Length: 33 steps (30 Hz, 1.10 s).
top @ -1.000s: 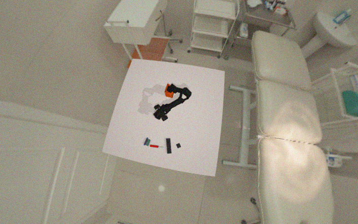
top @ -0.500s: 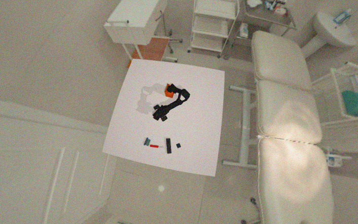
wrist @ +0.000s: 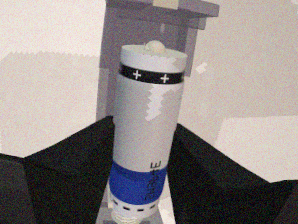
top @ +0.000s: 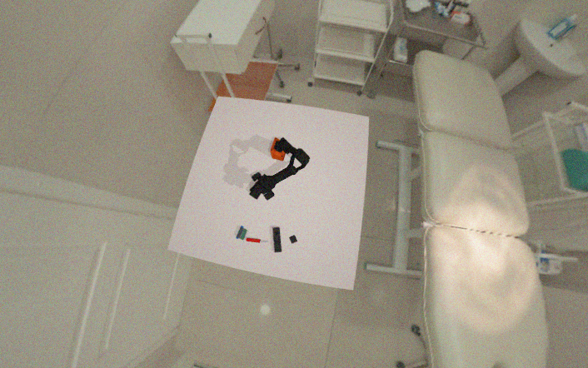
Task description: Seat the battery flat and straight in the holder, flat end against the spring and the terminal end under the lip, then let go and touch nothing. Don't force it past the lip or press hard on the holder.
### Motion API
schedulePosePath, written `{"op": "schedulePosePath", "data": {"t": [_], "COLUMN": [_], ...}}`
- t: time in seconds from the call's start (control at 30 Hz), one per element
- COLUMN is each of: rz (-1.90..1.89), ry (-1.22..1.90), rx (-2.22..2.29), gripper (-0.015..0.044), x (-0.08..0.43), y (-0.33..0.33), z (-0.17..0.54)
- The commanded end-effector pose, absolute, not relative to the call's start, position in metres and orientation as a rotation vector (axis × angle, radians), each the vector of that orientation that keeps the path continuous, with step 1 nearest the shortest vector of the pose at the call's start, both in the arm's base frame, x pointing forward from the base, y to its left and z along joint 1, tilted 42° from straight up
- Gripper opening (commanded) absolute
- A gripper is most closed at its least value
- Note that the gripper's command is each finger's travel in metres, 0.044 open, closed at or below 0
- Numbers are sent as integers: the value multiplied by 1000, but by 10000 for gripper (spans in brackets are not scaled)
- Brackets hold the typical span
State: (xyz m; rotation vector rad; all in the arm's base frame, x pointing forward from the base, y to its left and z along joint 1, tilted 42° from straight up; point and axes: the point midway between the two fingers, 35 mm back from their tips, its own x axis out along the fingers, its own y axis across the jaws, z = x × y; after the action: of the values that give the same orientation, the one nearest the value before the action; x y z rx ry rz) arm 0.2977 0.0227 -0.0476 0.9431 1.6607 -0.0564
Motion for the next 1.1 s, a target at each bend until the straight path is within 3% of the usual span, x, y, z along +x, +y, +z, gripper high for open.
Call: {"op": "schedulePosePath", "data": {"t": [0.0, 1.07], "rz": [-37, -33], "ry": [1697, 1727], "rx": [955, 945], "gripper": [79, 79], "x": [296, 311], "y": [26, 19], "z": [-47, -53]}}
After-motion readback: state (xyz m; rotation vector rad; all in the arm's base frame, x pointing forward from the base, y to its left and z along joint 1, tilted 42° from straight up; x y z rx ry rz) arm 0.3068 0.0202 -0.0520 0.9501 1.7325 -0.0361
